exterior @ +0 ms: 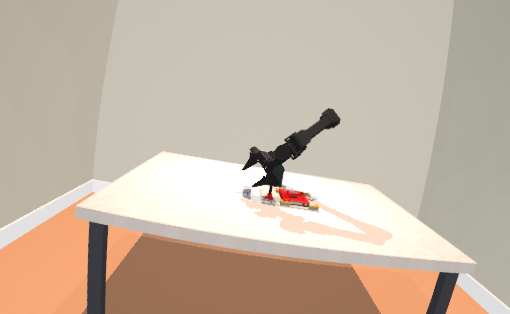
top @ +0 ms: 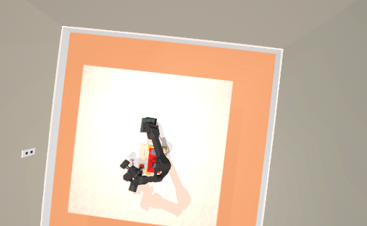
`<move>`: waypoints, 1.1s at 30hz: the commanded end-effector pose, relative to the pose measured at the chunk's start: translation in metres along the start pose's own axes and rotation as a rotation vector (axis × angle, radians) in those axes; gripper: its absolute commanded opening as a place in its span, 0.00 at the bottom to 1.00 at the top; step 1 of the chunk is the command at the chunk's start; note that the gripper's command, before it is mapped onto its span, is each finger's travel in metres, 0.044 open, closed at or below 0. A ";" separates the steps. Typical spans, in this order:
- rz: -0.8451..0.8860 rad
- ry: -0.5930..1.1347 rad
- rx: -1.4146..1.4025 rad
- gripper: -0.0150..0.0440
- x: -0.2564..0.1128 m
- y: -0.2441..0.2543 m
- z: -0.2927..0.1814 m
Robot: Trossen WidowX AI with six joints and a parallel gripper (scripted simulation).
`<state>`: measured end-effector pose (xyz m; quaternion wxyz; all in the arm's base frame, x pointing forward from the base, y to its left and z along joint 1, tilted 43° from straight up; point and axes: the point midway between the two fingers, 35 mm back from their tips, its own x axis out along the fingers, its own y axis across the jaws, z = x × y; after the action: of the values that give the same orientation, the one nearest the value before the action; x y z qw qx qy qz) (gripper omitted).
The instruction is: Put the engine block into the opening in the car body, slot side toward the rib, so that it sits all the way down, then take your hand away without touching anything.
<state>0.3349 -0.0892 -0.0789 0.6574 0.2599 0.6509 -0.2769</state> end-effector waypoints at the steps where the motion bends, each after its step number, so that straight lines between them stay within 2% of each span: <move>1: 0.026 0.037 -0.131 1.00 0.001 -0.001 0.001; 18: 0.185 0.132 -0.684 1.00 0.002 -0.006 0.001; 33: 0.385 0.119 -1.158 1.00 -0.001 -0.010 0.003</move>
<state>0.3295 -0.0965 -0.0789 0.6907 0.0091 0.6898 0.2169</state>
